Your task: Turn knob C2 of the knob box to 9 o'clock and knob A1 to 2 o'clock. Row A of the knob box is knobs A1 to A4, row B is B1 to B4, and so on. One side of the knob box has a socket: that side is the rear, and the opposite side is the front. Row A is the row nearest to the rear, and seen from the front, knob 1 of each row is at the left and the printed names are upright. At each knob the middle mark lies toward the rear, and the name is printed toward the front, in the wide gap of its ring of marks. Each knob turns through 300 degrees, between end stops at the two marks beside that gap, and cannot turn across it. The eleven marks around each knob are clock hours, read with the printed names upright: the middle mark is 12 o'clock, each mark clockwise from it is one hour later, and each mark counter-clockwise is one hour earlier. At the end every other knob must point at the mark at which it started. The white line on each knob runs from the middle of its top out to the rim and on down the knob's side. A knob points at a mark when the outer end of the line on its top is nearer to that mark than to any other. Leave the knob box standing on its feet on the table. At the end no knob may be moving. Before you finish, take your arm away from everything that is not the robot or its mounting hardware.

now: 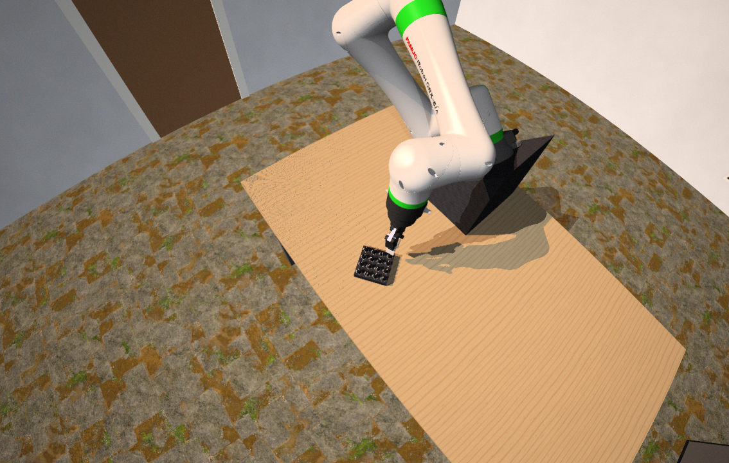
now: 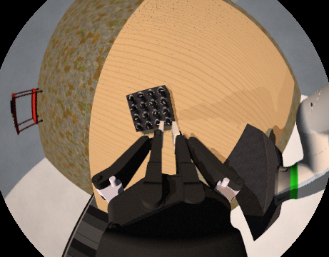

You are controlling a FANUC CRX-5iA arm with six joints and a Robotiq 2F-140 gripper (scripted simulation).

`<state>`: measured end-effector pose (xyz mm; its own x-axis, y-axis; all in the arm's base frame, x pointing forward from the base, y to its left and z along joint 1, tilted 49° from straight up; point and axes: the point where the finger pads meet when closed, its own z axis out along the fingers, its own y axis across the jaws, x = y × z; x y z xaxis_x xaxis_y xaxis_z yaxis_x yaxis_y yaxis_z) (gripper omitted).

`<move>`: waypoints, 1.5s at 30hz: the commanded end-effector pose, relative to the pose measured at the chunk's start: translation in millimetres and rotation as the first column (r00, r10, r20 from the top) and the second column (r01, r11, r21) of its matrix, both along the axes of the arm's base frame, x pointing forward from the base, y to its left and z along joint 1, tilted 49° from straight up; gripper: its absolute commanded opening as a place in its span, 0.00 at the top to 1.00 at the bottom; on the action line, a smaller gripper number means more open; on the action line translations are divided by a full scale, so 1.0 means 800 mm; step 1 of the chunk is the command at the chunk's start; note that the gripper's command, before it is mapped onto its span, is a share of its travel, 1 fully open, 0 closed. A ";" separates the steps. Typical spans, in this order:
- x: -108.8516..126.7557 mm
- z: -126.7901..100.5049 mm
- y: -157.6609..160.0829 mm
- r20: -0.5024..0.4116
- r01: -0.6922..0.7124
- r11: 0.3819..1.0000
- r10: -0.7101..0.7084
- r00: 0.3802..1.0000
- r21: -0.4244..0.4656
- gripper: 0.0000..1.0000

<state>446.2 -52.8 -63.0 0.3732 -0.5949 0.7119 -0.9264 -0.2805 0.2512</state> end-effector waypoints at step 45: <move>-0.001 0.008 0.009 -0.782 -0.685 0.585 0.623 0.037 0.434 0.88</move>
